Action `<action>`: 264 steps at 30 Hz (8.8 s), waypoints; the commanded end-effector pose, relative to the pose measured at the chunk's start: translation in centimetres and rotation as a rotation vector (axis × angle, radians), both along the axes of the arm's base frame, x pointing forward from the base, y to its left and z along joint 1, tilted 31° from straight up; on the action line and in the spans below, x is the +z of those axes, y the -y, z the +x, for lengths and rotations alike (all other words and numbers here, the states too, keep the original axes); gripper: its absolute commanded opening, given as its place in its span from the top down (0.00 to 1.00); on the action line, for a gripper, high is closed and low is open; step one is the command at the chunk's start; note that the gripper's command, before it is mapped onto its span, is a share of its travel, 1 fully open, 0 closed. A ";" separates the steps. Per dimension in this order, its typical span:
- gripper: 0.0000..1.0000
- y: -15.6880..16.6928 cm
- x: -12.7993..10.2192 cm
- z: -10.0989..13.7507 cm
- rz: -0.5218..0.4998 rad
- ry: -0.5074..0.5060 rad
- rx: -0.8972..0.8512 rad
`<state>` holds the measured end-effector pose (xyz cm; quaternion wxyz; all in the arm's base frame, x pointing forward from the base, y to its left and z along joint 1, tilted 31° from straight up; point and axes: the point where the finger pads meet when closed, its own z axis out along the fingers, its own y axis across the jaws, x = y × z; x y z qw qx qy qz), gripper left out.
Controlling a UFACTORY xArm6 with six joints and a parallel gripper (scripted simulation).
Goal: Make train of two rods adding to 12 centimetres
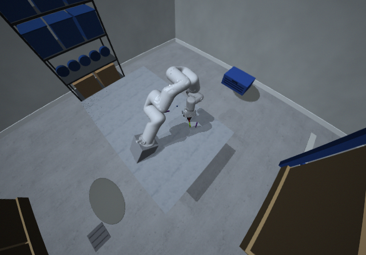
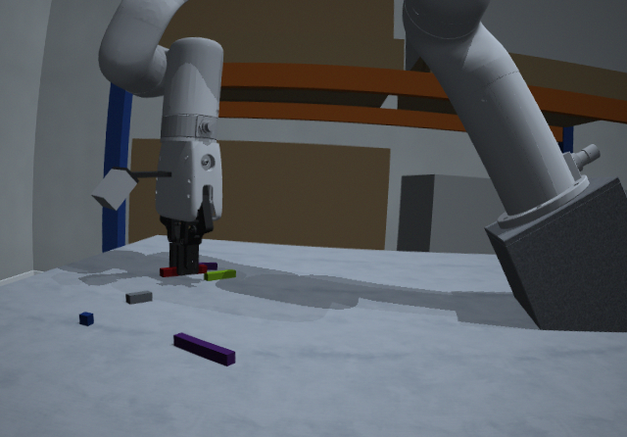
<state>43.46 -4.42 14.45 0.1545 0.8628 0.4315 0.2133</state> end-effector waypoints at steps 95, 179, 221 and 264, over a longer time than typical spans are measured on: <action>0.96 0.1 -0.9 0.7 0.000 0.002 0.000; 0.76 -0.7 6.9 -3.9 0.000 0.002 0.000; 0.00 -1.2 12.4 -7.1 0.000 0.002 0.000; 0.00 -1.4 14.3 -8.2 0.000 0.002 0.000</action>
